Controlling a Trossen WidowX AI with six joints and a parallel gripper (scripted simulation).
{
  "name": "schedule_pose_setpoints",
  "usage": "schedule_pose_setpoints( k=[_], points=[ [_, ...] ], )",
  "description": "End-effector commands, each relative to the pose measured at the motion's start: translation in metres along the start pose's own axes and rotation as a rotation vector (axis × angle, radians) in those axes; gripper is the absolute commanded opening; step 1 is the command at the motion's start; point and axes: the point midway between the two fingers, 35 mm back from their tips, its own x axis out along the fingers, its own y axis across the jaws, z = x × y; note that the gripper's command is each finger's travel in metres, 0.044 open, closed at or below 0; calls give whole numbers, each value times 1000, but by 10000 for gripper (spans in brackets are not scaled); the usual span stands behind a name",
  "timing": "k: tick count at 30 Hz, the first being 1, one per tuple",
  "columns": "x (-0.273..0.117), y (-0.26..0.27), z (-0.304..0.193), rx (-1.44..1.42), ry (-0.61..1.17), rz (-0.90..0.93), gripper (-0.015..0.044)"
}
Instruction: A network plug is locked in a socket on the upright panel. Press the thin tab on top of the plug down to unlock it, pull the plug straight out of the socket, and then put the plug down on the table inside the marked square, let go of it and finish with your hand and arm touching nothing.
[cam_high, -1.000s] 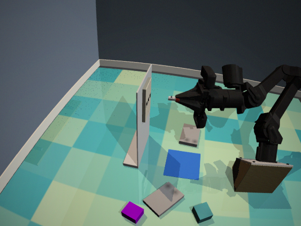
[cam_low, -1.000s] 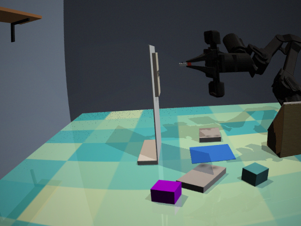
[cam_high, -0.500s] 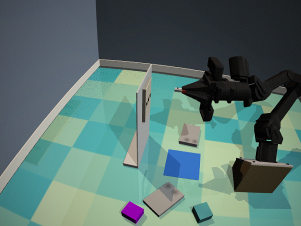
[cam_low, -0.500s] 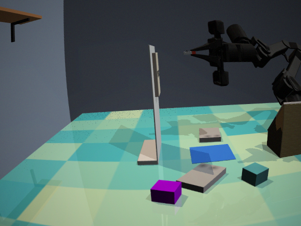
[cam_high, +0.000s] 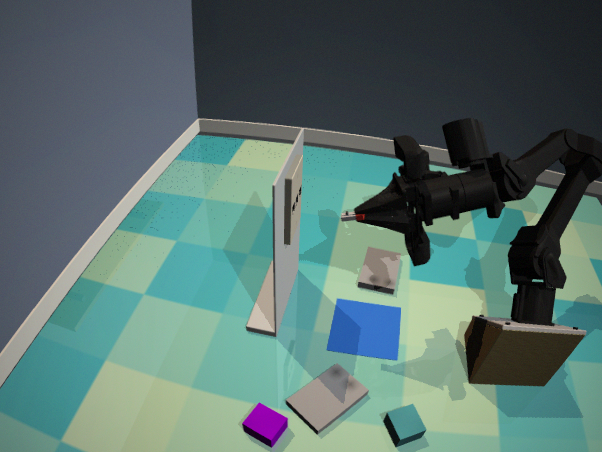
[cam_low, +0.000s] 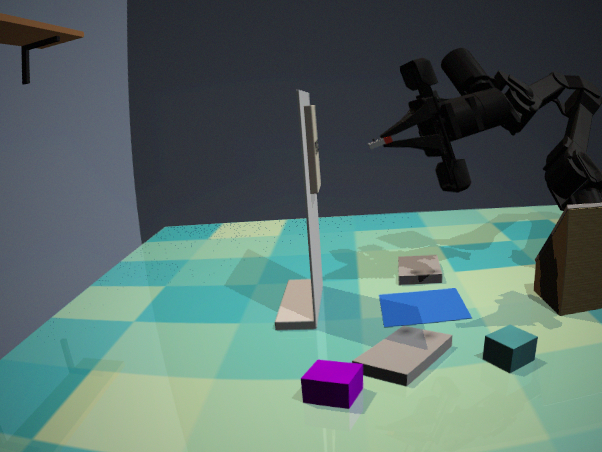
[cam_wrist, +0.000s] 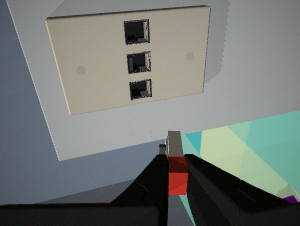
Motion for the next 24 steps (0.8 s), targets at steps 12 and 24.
schedule_pose_setpoints(
  k=[12,24],
  points=[
    [15,-48,-11,93,-59,-278,0],
    [16,-86,-16,126,-153,-476,0]
  ],
)
